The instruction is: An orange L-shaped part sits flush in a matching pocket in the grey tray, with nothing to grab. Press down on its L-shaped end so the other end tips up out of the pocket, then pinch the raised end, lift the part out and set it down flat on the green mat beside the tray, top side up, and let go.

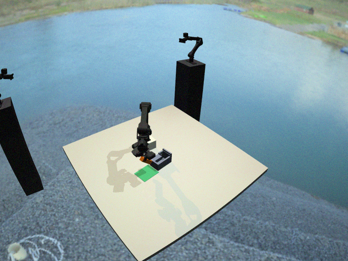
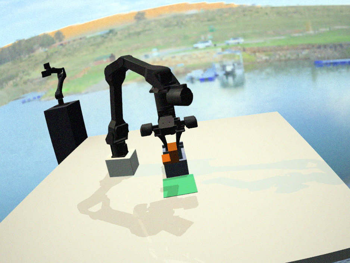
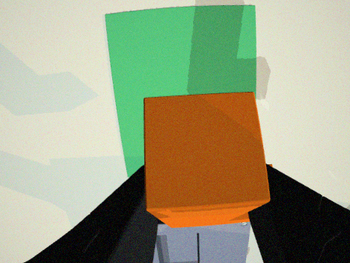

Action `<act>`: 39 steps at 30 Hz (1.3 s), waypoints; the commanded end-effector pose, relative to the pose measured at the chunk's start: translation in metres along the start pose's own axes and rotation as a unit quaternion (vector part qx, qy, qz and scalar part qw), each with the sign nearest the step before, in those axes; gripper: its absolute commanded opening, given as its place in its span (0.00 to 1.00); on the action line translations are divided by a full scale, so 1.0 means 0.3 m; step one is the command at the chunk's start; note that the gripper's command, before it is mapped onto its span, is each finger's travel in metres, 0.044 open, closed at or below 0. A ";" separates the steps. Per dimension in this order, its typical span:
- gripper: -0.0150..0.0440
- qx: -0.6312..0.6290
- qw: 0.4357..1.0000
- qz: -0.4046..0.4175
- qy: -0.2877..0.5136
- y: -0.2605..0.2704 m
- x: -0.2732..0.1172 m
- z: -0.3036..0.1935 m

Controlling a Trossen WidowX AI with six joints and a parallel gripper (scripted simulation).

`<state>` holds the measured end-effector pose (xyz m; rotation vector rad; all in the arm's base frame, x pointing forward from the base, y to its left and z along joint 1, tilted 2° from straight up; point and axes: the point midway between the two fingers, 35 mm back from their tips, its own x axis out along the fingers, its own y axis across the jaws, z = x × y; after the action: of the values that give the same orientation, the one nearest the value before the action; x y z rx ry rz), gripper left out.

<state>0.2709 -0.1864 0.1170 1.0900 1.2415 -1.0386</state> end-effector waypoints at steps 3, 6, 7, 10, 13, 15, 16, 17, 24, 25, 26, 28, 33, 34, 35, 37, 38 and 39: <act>0.25 -0.002 1.000 0.000 0.001 -0.001 0.028 0.000; 0.25 -0.002 1.000 0.000 0.001 -0.001 0.044 0.000; 0.25 -0.002 1.000 0.000 0.001 -0.001 0.049 0.000; 0.25 -0.002 1.000 0.000 0.001 -0.001 0.064 0.000; 0.25 -0.002 1.000 0.000 0.001 -0.001 0.080 0.000; 0.25 -0.002 1.000 0.000 0.001 -0.001 0.090 0.000; 0.25 -0.002 1.000 0.000 0.001 -0.001 0.095 0.000; 0.25 -0.002 1.000 0.000 0.001 -0.001 0.100 0.000; 0.25 -0.002 1.000 0.000 0.001 -0.001 0.136 0.000; 0.25 -0.002 1.000 0.000 0.001 -0.001 0.141 0.000; 0.25 -0.002 1.000 0.000 0.001 -0.001 0.146 0.000; 0.25 -0.002 1.000 0.000 0.001 -0.001 0.157 0.000; 0.25 -0.002 1.000 0.000 0.001 -0.001 0.182 0.000; 0.25 -0.002 1.000 0.000 0.001 -0.001 0.187 0.000; 0.25 -0.002 1.000 0.000 0.001 -0.001 0.193 0.000; 0.25 -0.002 1.000 0.000 0.001 -0.001 0.203 0.000; 0.25 -0.002 1.000 0.000 0.001 -0.001 0.208 0.000; 0.25 -0.002 1.000 0.000 0.001 -0.001 0.213 0.000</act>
<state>0.2739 -0.1873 0.0572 1.0879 1.2450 -1.0366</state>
